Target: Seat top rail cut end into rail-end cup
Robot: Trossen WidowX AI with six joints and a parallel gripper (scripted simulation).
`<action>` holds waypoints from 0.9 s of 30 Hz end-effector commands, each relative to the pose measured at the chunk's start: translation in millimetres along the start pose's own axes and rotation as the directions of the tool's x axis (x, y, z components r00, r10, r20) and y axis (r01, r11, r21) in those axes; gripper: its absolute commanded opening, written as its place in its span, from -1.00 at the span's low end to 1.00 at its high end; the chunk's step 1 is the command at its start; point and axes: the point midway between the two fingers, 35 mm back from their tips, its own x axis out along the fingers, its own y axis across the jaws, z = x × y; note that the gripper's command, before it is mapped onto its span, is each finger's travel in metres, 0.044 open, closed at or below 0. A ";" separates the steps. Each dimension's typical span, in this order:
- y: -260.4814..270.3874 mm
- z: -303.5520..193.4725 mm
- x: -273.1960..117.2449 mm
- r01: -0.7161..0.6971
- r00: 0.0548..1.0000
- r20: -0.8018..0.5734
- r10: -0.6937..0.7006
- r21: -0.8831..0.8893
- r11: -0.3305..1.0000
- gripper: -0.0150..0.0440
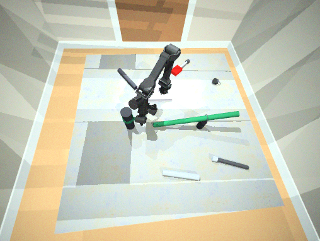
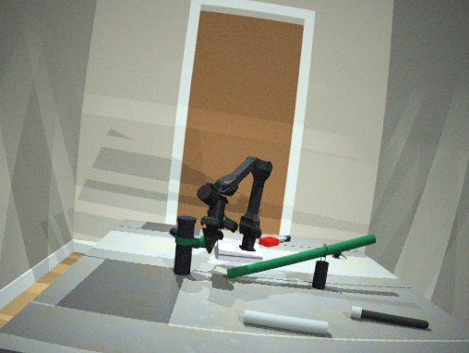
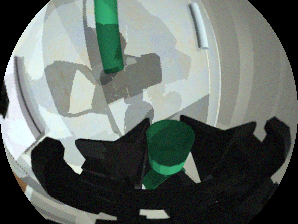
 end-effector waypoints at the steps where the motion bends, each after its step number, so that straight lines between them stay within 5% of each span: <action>1: 3.2 -0.9 -1.1 -0.002 1.000 0.010 0.002 -0.019 1.000 -0.49; 27: 12.6 -1.9 -6.3 0.001 0.998 0.067 0.007 -0.120 0.993 -0.49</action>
